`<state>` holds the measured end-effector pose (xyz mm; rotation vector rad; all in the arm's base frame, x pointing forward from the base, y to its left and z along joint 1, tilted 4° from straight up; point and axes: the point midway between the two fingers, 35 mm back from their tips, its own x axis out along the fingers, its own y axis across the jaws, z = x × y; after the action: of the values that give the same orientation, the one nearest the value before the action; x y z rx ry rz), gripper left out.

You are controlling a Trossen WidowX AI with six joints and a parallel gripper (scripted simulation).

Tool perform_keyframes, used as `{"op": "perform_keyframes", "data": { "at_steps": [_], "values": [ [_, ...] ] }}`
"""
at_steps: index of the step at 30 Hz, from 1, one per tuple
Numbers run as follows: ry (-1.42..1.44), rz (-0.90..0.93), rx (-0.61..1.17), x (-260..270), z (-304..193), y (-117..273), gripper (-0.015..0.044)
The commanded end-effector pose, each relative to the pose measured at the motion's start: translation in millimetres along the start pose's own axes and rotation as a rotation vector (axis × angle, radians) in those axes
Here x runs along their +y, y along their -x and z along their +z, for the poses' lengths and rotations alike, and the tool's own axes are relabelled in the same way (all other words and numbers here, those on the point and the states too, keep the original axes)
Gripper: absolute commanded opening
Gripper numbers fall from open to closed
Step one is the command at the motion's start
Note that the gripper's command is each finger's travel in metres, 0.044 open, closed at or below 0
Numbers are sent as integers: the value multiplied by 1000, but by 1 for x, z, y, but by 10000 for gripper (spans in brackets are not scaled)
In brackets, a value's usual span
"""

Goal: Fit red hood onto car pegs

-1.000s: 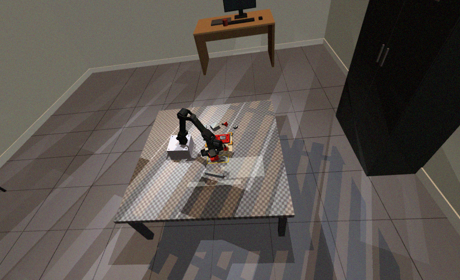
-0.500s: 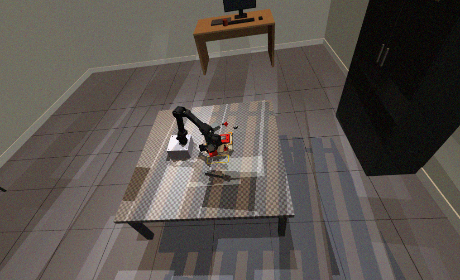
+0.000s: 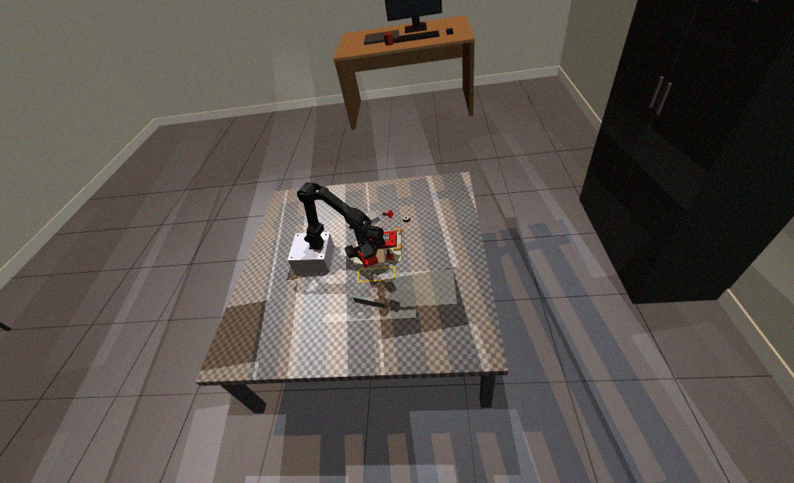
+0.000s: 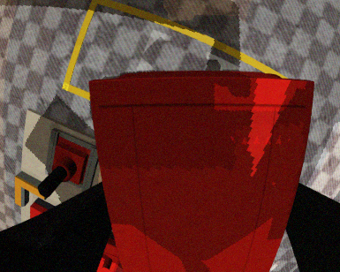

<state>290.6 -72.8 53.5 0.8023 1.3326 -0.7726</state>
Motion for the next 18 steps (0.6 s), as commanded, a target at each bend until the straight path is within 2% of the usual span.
{"op": "perform_keyframes", "data": {
  "at_steps": [1,18],
  "values": [
    [99,-6,-10,14,-7,1,0],
    [564,15,2,79,-65,4,0]
  ]
}}
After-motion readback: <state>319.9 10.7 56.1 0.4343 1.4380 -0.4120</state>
